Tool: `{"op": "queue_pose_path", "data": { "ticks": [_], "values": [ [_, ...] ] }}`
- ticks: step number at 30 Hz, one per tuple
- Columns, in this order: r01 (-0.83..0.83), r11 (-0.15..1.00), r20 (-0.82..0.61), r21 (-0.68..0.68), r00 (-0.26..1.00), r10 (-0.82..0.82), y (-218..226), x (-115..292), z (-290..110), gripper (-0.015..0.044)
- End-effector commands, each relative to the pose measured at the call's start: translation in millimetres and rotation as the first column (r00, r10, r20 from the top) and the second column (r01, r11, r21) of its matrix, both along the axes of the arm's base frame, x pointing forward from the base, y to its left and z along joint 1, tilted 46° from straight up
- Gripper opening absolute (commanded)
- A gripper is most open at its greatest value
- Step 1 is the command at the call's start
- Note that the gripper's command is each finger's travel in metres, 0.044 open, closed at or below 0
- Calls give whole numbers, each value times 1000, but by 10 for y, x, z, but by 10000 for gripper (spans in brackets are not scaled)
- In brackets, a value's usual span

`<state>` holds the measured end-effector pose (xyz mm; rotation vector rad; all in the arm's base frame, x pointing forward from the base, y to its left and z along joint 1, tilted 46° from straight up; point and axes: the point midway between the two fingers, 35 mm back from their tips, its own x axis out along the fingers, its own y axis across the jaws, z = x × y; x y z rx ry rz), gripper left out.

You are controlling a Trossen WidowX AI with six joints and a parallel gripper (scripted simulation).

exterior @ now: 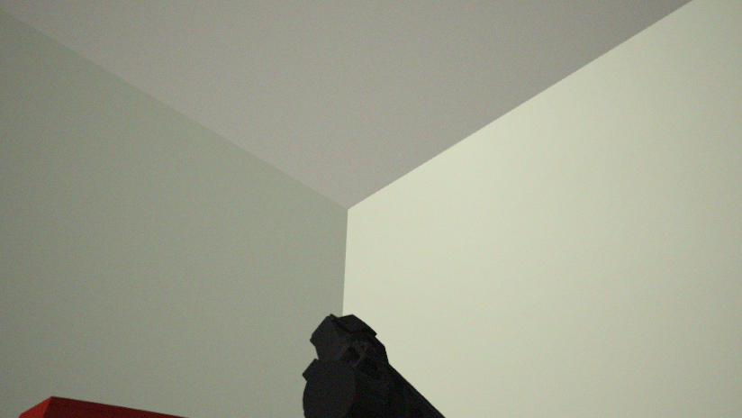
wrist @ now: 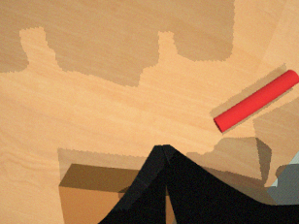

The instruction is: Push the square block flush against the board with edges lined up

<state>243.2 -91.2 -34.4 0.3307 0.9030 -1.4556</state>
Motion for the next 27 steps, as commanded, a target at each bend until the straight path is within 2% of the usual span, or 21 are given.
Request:
{"op": "queue_pose_path", "data": {
  "ticks": [1,4,14,27],
  "values": [
    [13,1000,1,2,1000,-13,49,-6,63,0],
    [-3,1000,-14,6,1000,3,62,-1,53,0],
    [-227,969,-227,94,943,243,248,59,-102,0],
    [-467,844,-457,264,710,536,454,117,-281,0]
  ]
}}
